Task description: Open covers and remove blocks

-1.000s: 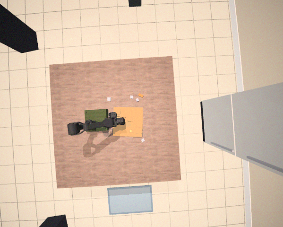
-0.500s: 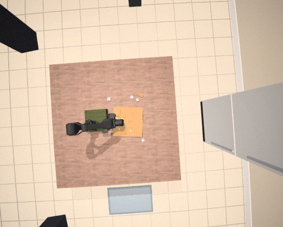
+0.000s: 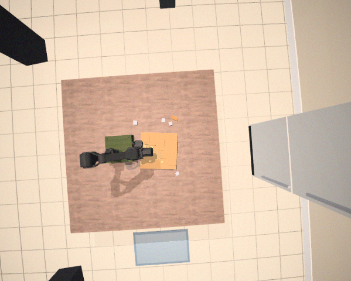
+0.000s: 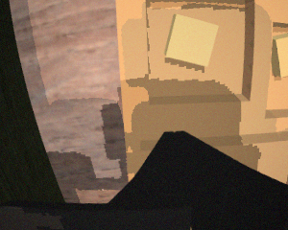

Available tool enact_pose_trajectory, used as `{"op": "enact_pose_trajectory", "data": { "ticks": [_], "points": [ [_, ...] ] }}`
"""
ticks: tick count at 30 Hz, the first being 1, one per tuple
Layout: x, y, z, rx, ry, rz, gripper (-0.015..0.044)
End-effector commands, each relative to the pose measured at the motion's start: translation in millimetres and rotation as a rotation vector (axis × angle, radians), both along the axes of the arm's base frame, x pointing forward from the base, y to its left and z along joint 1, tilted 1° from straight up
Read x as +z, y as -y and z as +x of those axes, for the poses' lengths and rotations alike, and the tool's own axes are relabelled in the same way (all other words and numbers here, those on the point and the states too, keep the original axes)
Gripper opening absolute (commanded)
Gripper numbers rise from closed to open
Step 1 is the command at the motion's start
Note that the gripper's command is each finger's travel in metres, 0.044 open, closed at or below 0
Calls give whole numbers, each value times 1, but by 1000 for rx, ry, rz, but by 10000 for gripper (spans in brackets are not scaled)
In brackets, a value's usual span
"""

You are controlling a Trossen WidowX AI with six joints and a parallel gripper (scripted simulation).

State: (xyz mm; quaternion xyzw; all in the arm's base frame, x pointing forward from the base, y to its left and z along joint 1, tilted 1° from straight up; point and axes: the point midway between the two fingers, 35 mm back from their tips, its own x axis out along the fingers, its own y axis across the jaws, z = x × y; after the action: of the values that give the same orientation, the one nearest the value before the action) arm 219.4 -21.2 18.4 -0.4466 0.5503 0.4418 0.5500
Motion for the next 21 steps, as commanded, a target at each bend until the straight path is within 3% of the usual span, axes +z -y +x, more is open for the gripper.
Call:
{"op": "enact_pose_trajectory", "data": {
  "ticks": [1, 21],
  "points": [
    [8, 1, 2, 6, 14, -8, 0],
    [34, 1, 1, 6, 14, -8, 0]
  ]
}}
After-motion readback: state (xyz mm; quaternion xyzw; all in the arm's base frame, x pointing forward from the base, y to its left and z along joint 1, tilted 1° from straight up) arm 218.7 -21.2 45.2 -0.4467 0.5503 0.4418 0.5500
